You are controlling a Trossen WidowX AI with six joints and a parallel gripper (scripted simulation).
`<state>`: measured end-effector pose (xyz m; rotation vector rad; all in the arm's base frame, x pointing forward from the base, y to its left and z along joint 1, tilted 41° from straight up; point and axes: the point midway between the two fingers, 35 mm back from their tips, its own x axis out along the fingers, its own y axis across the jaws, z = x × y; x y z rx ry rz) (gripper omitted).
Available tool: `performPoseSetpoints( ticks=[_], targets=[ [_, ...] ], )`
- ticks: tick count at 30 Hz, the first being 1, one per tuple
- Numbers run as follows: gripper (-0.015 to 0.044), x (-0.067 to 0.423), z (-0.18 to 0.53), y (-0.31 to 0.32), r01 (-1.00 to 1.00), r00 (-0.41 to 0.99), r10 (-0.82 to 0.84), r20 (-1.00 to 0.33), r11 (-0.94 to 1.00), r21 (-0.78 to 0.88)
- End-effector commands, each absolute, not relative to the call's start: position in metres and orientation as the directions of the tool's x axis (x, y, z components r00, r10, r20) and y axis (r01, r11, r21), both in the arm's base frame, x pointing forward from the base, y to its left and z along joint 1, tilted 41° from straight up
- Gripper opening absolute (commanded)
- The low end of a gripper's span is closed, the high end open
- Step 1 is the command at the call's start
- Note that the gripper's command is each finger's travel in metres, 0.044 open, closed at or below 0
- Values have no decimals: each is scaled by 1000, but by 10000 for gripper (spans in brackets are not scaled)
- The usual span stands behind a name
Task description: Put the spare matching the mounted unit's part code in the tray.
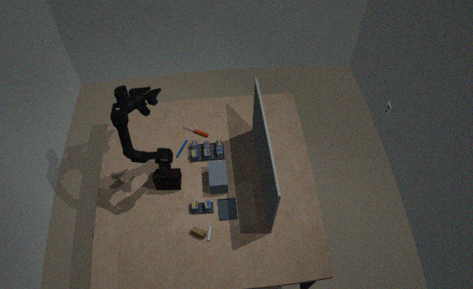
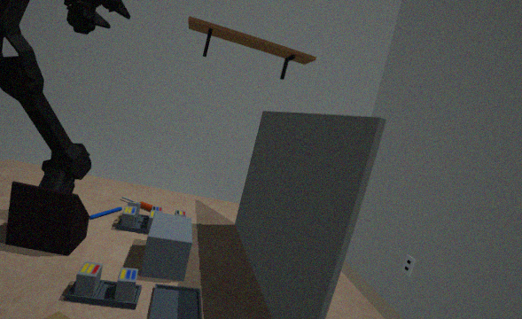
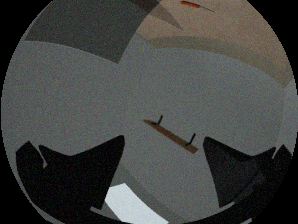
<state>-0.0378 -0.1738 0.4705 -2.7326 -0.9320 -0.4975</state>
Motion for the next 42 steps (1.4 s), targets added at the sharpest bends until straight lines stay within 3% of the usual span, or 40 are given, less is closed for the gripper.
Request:
performPoseSetpoints(
  ticks=[1,9,17,20,26,33,42],
  targets=[
    [426,-38,471,-174,622,743,551,380,-778,-89],
    [440,-23,483,-154,608,759,555,342,-791,-67],
    [440,-1,504,-72,471,821,551,150,-802,368],
    [440,23,506,-25,403,852,524,13,-671,623],
    [440,70,497,26,379,868,463,-182,-377,845],
    [440,136,473,62,415,845,379,-377,-21,909],
    [440,219,418,64,524,753,250,-609,334,784]
  ],
)
